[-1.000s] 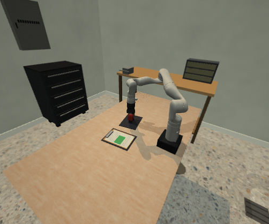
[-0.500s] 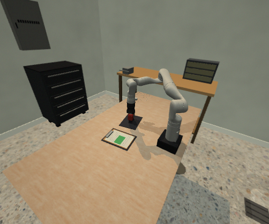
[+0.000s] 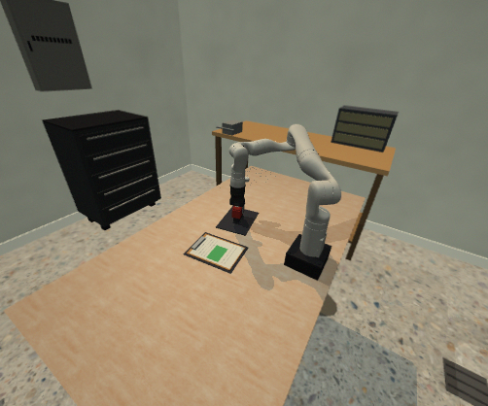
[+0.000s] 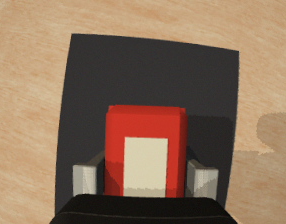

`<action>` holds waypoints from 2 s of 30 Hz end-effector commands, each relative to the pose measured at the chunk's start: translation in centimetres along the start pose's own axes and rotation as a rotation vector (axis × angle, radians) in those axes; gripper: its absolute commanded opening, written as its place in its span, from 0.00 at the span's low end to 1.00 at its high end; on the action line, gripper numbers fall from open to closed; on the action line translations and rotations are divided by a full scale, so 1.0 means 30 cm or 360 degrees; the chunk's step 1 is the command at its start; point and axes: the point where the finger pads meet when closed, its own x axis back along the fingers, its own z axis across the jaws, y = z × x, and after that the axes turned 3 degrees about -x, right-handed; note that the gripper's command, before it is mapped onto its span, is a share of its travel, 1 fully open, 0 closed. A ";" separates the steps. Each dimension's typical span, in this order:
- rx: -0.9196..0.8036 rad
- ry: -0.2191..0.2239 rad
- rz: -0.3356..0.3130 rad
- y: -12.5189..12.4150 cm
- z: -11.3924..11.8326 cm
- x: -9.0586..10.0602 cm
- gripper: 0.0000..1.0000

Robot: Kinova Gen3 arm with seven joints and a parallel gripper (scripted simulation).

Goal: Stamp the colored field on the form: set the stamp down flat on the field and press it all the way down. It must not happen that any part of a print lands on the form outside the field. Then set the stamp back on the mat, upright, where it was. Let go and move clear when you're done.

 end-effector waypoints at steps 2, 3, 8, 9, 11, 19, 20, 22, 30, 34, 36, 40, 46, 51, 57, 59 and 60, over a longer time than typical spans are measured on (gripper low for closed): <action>-0.0002 -0.0010 0.0001 0.005 -0.006 -0.005 0.58; -0.0002 -0.0010 0.0001 0.005 -0.006 -0.005 0.58; -0.0003 -0.0009 0.0000 0.004 -0.007 0.003 0.58; -0.0004 -0.0009 0.0000 0.003 -0.007 0.011 0.58; -0.0010 -0.0009 -0.0001 0.001 -0.009 0.037 0.58; -0.0010 -0.0009 -0.0001 0.001 -0.008 0.129 0.58; -0.0009 -0.0009 -0.0001 0.001 -0.008 0.129 0.58; -0.0006 -0.0009 0.0000 0.002 -0.007 0.129 0.58; -0.0006 -0.0009 0.0000 0.003 -0.007 0.129 0.58; -0.0007 -0.0010 0.0000 0.020 -0.011 0.129 0.58; -0.0009 -0.0010 0.0001 0.042 -0.016 0.129 0.58; -0.0024 -0.0011 0.0002 0.116 -0.033 0.131 0.58; -0.0050 -0.0013 0.0002 0.229 -0.053 0.133 0.58; -0.0092 -0.0015 0.0000 0.413 -0.064 0.137 0.58; -0.0147 -0.0017 -0.0002 0.647 -0.043 0.142 0.58; -0.0147 -0.0017 -0.0002 0.647 -0.043 0.142 0.58; -0.0165 -0.0015 -0.0005 0.682 -0.041 0.144 0.58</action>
